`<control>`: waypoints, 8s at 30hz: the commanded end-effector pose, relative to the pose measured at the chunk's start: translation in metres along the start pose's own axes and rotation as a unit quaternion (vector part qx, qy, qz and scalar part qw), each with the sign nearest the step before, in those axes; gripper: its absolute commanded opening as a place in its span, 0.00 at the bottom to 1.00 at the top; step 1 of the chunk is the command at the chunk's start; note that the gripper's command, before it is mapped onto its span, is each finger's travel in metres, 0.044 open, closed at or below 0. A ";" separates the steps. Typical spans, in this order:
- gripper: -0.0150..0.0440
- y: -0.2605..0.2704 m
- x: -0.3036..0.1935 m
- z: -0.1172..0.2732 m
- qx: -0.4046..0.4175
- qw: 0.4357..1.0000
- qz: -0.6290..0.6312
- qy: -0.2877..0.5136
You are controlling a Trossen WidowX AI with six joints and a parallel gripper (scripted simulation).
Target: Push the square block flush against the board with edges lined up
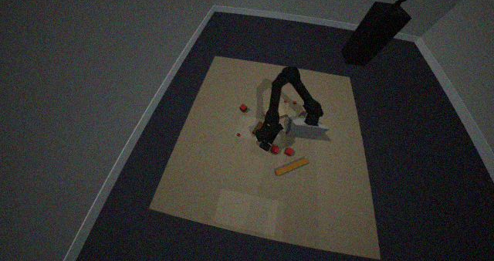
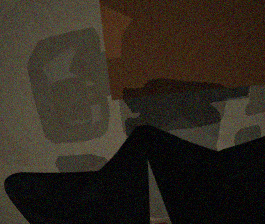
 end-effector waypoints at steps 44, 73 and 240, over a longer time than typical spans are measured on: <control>0.25 0.006 0.063 0.001 0.002 1.000 0.002 -0.004; 0.25 0.002 0.103 0.001 0.002 1.000 0.001 -0.005; 0.25 -0.052 0.201 0.002 -0.004 0.835 0.550 -0.005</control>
Point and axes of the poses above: the point midway between the two fingers, 35 mm back from their tips, its own z axis back along the fingers, its own y axis across the jaws, x = y × z, the point moved 1 cm from there along z, back along the fingers, and after that the axes turned 3 degrees about -z, right-handed, at the moved point
